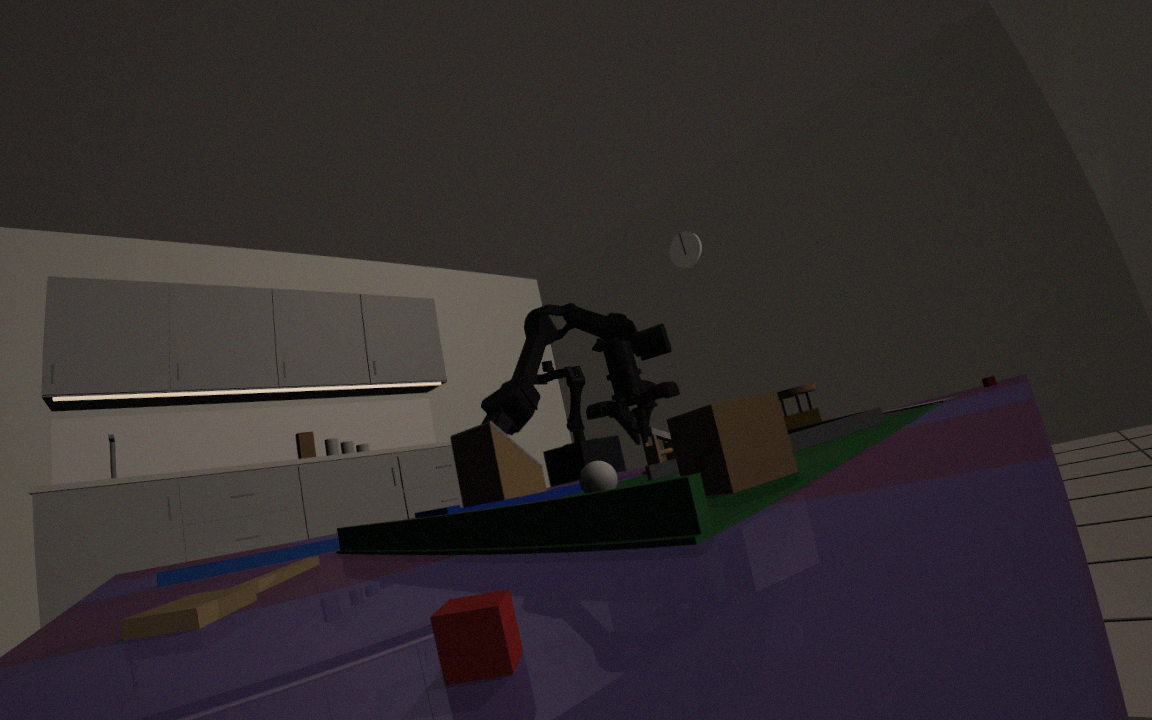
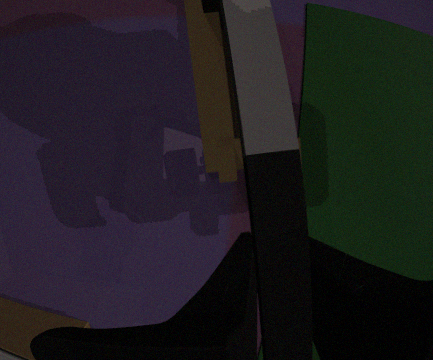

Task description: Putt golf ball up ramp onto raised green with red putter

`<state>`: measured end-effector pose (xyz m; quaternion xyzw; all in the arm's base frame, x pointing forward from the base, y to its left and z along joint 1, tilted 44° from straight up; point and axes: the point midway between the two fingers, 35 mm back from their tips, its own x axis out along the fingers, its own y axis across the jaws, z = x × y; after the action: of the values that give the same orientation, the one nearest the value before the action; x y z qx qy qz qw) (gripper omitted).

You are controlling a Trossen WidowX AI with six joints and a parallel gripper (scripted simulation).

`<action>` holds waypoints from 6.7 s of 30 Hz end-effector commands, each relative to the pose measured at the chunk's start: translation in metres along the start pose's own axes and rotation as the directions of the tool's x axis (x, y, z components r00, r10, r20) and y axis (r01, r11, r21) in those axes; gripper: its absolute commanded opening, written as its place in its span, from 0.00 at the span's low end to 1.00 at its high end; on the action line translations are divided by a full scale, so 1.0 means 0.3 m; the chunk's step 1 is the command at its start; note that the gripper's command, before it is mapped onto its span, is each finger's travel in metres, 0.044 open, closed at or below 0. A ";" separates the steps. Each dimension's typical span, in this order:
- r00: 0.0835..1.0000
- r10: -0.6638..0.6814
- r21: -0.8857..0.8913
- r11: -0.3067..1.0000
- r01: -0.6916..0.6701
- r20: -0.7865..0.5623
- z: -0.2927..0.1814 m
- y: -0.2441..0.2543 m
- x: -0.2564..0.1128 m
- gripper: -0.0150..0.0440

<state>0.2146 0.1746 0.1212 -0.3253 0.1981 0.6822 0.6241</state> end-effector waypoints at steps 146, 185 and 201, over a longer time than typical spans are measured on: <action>0.997 0.006 0.862 -0.503 0.066 -0.073 -1.276 0.193 -0.117 0.25; 0.998 0.003 0.861 -0.505 0.056 -0.063 -0.896 -0.024 -0.270 0.25; 0.998 0.001 0.857 -0.513 0.050 -0.058 -0.900 -0.020 -0.255 0.25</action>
<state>0.2742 -0.0625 -0.0159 0.3665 0.6921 0.1445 0.6049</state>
